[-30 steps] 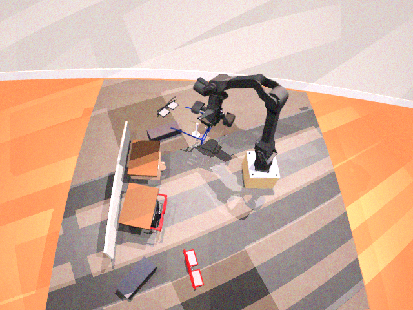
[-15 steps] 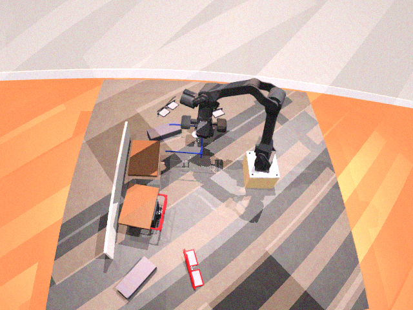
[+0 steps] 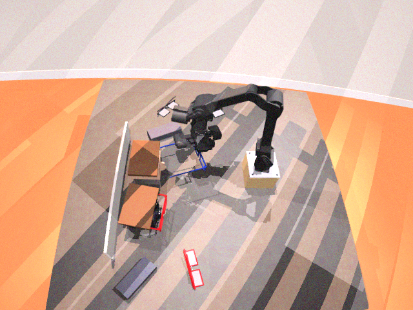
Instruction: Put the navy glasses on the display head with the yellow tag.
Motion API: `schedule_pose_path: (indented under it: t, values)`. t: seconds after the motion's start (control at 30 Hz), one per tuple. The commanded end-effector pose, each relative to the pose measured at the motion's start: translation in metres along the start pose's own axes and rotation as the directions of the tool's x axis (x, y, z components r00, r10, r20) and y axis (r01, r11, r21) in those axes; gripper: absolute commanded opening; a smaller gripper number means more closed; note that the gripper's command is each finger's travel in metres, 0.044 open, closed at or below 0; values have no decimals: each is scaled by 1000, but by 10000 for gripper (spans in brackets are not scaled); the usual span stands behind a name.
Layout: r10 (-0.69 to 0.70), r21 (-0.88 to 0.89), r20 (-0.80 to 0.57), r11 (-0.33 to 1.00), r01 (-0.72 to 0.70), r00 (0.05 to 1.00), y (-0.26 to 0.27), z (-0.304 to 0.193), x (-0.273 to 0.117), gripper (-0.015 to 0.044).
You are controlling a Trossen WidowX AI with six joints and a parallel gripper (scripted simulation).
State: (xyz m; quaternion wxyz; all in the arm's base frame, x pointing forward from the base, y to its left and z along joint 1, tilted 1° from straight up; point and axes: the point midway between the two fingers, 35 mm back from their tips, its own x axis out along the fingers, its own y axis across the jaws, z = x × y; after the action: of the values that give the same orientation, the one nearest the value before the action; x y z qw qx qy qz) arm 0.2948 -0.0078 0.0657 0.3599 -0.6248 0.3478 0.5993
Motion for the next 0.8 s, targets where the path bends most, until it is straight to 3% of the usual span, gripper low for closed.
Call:
schedule_pose_path:
  t: [0.0,0.4,0.77]
  values:
    - [0,-92,-4,996,-1,1000,-9,14,-1,0]
    - [-3,-387,-1,922,2,1000,-32,69,-1,0]
    - [-3,-402,0,915,3,1000,-34,72,6,0]
